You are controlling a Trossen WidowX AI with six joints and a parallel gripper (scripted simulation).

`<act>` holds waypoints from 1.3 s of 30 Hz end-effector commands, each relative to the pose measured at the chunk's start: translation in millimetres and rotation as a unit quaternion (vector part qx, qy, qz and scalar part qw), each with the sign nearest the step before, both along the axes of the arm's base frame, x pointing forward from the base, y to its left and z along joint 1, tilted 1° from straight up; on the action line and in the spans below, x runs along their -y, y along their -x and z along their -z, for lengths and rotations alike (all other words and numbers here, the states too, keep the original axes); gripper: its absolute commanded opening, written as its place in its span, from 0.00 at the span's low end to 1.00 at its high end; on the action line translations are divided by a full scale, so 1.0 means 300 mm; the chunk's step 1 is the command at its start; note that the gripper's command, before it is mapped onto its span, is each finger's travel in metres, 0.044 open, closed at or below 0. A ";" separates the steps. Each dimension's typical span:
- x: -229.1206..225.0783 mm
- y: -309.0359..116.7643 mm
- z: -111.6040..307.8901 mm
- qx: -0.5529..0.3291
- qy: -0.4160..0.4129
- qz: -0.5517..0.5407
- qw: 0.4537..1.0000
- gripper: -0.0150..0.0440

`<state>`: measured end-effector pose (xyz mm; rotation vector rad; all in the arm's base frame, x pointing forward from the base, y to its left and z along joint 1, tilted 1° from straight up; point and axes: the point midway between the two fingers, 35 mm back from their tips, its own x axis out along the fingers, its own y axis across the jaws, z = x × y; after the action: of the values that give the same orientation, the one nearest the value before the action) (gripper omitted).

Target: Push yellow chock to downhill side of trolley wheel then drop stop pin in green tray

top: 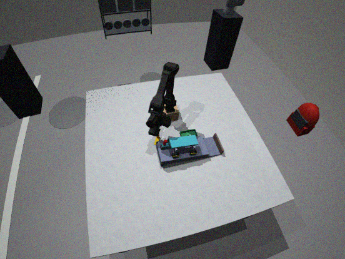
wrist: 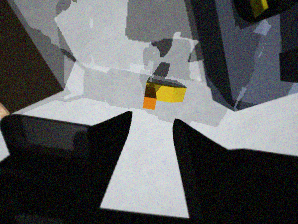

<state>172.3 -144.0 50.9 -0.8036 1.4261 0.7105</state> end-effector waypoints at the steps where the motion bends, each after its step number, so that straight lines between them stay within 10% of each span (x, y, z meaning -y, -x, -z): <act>1: -0.006 0.004 0.050 -0.004 -0.006 -0.002 1.000 0.58; 39: -0.004 0.002 0.180 -0.004 -0.006 -0.002 1.000 0.58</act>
<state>172.0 -143.9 1.4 -0.8002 1.4281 0.7150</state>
